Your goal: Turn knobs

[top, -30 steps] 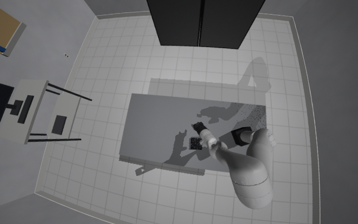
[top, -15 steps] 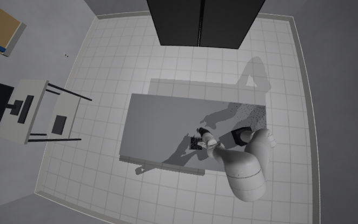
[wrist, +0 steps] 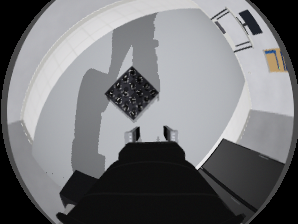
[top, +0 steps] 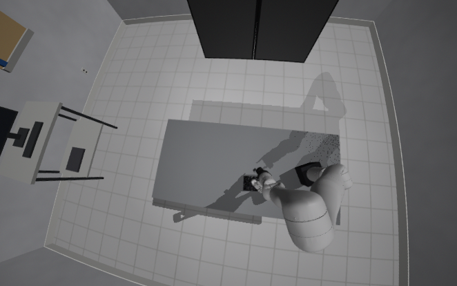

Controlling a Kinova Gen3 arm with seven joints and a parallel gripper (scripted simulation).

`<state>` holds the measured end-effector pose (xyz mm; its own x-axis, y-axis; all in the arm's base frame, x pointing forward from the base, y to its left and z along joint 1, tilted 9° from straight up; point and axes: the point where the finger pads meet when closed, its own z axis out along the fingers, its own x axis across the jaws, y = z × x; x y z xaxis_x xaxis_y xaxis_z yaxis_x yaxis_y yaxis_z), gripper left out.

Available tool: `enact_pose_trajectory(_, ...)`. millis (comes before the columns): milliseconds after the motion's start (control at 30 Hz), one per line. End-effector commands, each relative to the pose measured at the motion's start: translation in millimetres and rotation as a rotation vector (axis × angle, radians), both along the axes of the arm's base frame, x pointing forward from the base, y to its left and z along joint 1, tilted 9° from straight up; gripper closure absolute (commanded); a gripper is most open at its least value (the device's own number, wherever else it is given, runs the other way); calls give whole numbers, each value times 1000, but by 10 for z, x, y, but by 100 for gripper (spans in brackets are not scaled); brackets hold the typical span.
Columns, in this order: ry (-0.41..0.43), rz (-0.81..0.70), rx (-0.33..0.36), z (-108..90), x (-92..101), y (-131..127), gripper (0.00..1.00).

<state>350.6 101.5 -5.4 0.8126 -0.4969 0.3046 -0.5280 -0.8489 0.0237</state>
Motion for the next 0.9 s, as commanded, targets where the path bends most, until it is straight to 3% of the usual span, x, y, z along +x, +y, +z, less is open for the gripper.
enact_pose_trajectory(0,0,-1,0,0,-2,-6,0)
enact_pose_trajectory(867,15,-159,94,-59,-72,164,0)
